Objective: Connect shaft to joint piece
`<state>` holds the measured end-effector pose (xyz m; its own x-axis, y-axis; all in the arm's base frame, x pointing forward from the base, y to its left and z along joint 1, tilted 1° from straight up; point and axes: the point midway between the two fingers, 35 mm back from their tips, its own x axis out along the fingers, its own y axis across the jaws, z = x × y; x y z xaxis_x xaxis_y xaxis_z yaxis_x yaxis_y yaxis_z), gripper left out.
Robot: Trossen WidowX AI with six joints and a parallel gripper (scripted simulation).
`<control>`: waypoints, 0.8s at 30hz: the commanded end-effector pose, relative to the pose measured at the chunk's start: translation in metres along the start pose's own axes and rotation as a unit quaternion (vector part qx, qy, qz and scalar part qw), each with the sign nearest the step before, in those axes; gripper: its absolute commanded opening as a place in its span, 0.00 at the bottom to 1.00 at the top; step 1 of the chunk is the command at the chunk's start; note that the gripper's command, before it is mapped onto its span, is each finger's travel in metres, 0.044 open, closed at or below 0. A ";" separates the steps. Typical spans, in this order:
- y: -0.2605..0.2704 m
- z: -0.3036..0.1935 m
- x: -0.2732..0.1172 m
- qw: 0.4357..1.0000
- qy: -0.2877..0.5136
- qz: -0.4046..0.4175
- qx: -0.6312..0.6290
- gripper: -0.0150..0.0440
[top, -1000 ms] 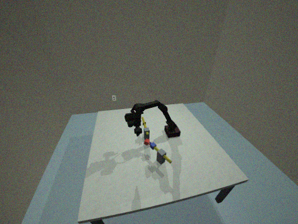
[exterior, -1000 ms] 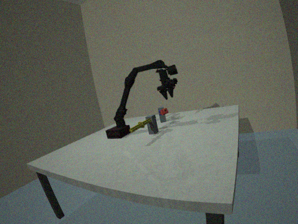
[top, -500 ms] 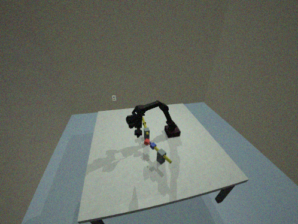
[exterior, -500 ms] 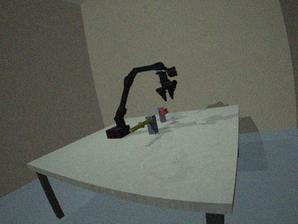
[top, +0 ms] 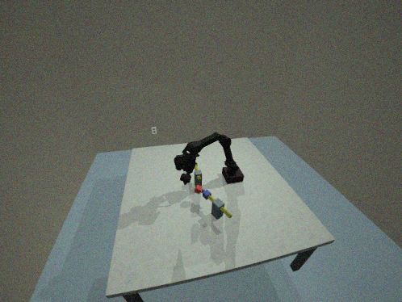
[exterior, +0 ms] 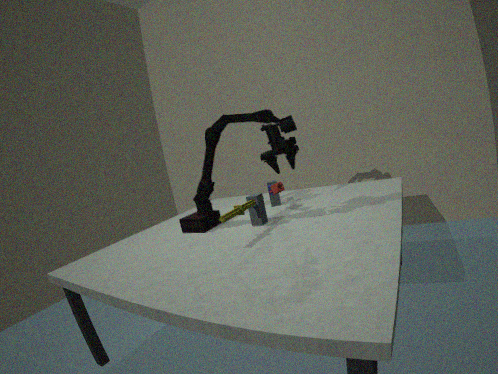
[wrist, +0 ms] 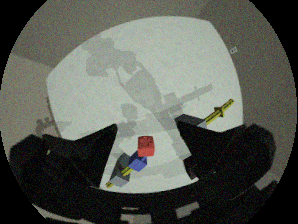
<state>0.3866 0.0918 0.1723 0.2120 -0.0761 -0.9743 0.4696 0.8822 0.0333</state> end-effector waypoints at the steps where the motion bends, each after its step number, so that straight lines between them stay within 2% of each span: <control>1: 0.000 0.000 0.000 1.000 -0.007 0.001 0.011 1.00; 19: 0.001 -0.013 0.070 1.000 -0.007 0.001 0.011 1.00; 24: 0.001 -0.018 0.075 1.000 -0.006 0.001 0.011 1.00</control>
<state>0.3893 0.0940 0.0969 0.2192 -0.0799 -0.9724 0.4855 0.8734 0.0377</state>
